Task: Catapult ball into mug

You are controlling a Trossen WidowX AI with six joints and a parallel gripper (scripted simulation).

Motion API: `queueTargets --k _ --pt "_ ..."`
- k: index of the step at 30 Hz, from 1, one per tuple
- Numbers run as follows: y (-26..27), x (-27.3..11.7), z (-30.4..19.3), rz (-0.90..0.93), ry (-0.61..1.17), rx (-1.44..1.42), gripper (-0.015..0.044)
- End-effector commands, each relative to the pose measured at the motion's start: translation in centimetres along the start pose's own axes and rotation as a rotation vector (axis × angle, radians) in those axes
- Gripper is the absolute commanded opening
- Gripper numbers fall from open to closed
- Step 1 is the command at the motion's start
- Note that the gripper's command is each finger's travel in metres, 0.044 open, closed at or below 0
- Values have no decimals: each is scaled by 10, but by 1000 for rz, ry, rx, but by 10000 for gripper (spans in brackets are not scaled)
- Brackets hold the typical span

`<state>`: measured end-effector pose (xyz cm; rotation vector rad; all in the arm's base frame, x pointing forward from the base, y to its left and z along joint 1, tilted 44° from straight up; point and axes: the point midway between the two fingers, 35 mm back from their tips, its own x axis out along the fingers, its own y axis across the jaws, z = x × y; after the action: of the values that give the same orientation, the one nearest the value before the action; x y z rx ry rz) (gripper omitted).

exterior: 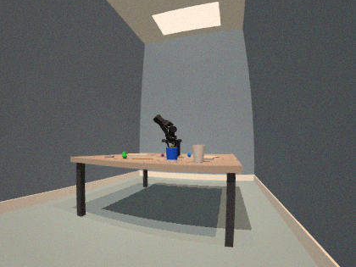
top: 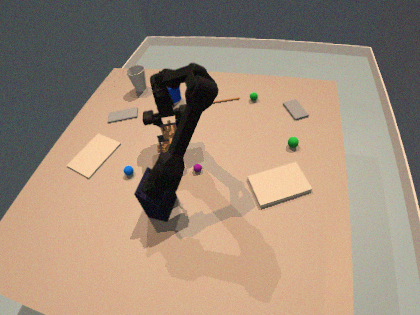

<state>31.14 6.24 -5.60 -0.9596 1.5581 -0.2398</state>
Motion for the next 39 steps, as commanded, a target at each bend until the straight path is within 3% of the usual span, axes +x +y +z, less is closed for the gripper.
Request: queueTargets --k 1,32,39 --pt "0 4 2 2 -6 0 0" --pt "0 41 1 4 1 3 0" --pt "0 41 1 4 1 3 184"
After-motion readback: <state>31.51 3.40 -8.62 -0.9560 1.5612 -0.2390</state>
